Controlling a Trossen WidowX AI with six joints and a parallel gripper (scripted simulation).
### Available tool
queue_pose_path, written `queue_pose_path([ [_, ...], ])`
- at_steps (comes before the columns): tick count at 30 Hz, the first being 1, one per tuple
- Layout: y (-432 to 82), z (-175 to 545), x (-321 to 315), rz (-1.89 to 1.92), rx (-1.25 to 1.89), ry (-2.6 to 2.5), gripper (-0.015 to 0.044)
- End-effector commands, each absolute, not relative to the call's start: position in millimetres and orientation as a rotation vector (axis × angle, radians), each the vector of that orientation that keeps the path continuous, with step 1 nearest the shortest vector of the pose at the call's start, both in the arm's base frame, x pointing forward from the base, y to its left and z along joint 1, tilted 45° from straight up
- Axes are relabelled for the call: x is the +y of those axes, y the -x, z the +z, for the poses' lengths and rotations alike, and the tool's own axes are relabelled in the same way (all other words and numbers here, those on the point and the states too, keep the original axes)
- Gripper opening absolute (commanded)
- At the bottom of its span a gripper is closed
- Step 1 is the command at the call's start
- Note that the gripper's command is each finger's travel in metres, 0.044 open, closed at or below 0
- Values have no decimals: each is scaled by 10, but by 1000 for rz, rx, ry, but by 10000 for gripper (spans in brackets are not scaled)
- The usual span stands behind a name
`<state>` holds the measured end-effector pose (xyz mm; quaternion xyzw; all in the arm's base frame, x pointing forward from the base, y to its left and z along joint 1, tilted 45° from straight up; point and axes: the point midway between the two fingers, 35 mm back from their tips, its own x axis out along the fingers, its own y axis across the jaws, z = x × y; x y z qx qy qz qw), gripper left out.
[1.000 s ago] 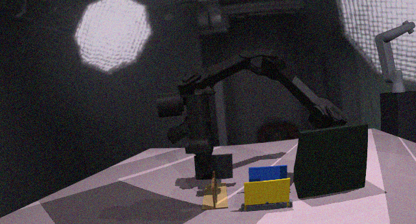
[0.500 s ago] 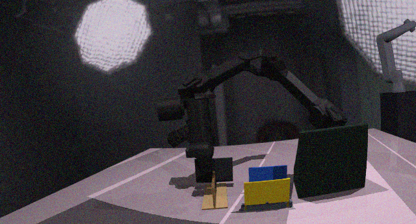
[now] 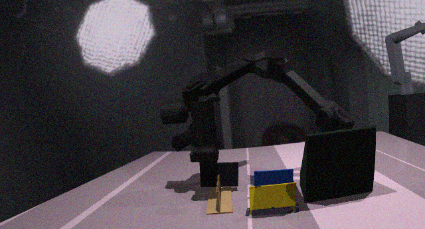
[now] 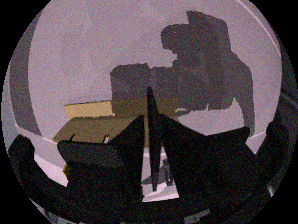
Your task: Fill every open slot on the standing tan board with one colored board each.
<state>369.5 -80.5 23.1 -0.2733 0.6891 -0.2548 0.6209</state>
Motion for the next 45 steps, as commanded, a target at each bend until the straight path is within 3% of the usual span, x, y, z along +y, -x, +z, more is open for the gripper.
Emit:
queue_pose_path([
  [1, -3697, 235, -805, -587, 1583, 629, 157],
  [11, -3702, 251, -788, -586, 1583, 629, 163],
  [17, -3756, 754, -284, -582, 1585, 635, 163],
  [27, -3830, 913, -111, -563, 1526, 628, 183],
  [34, -3180, 838, 363, -621, 1513, 527, 183],
  [42, -1989, 750, 633, -790, 1473, 406, 183],
  [45, -1887, 744, 627, -808, 1467, 398, 183],
])
